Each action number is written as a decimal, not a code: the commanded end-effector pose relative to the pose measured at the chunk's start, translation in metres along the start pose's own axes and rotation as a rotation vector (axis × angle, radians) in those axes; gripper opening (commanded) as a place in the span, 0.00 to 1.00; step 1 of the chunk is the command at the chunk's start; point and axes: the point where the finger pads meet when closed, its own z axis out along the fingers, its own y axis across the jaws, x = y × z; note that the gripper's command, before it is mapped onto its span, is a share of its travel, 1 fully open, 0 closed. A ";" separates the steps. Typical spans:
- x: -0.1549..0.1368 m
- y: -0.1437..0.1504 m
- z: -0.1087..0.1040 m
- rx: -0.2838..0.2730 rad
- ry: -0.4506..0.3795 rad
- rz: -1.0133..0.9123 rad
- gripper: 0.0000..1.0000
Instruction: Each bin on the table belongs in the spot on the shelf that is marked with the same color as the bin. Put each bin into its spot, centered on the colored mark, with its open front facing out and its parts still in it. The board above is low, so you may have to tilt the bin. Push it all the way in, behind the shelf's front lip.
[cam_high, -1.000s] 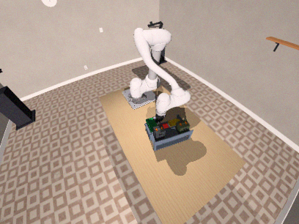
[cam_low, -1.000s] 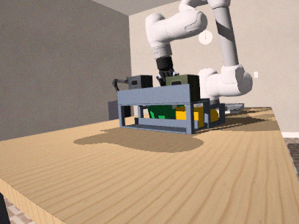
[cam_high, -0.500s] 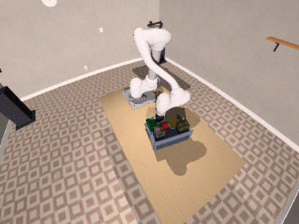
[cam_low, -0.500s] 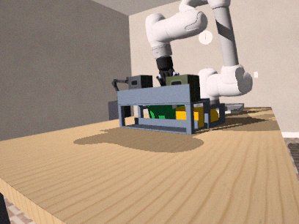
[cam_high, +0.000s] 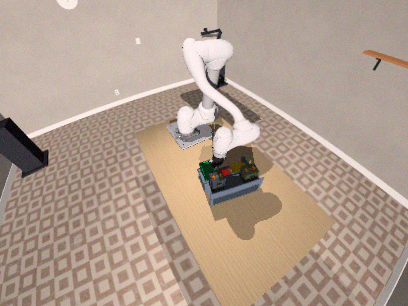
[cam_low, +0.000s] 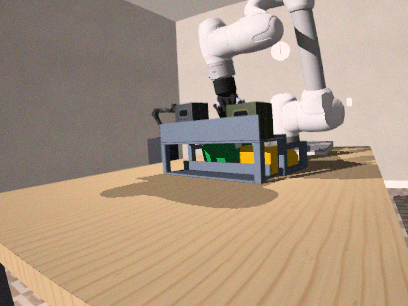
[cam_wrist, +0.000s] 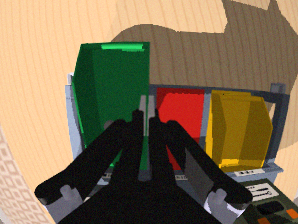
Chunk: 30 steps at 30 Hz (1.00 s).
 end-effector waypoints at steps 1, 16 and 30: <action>0.000 0.000 0.000 0.004 -0.006 0.000 0.10; -0.003 0.000 0.000 0.004 -0.012 0.000 0.10; -0.010 0.000 -0.001 0.004 -0.028 0.000 0.10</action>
